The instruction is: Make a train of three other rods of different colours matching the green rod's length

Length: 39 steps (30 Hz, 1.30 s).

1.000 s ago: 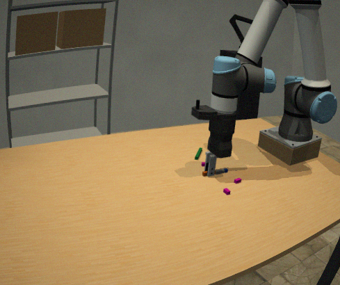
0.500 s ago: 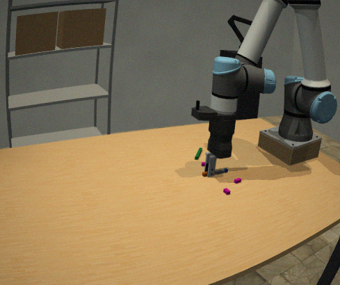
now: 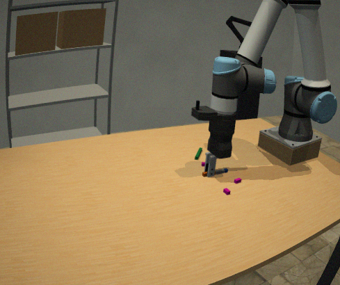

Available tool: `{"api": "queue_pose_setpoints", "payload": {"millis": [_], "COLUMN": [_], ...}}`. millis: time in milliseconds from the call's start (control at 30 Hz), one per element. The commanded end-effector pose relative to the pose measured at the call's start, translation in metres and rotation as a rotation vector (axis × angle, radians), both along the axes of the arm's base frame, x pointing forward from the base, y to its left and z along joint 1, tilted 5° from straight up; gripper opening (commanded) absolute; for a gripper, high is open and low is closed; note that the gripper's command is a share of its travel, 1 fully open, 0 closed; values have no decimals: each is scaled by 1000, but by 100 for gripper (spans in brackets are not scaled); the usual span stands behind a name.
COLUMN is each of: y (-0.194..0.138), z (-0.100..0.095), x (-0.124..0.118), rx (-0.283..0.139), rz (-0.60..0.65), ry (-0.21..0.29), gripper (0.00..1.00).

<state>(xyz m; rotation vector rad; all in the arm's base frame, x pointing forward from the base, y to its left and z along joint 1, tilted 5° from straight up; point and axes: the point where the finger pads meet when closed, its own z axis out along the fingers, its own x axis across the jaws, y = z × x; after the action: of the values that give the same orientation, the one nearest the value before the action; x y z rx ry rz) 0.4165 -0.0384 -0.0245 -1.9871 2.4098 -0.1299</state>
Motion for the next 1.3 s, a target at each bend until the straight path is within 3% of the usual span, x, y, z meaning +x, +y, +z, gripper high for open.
{"api": "queue_pose_setpoints", "payload": {"millis": [0,333,367,633,667,1267], "y": [0,0,0,0,0,0], "z": [0,0,0,0,0,7], "x": [0,0,0,0,0,0], "rx": [0,0,0,0,0,0], "rz": [0,0,0,0,0,0], "ry": [-1,-1,-1,-1,-1,-1], "gripper": [24,30,36,48,54,54]}}
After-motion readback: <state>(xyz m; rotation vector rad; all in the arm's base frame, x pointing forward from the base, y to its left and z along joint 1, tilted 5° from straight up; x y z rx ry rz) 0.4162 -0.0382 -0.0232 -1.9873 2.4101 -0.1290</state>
